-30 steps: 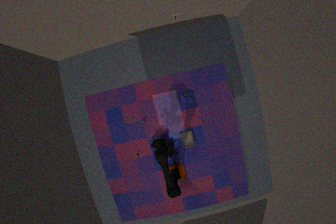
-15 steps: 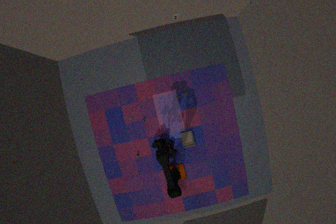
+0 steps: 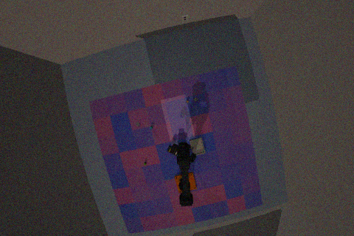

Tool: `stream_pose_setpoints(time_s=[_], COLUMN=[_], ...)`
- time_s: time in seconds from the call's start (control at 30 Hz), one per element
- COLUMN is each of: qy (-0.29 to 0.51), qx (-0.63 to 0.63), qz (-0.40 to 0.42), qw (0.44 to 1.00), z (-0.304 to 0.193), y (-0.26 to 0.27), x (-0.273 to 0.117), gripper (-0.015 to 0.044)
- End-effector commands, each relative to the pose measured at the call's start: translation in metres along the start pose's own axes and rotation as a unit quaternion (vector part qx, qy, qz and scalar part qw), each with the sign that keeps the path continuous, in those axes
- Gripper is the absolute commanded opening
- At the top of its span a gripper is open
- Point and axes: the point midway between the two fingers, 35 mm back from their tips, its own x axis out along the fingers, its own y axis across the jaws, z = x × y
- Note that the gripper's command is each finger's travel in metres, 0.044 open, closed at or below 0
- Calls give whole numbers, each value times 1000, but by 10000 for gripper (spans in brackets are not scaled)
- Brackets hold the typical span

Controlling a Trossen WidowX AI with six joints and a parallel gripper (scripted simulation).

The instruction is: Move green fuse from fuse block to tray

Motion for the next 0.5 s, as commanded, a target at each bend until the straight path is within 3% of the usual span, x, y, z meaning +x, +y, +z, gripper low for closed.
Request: stream_pose_setpoints(time_s=[0.0,0.47], qy=[0,-2], qx=[0,0], qz=[0,-4], qw=[1000,1000], z=[12,50], y=[-14,-83], x=[0,-1], gripper=[0,0])
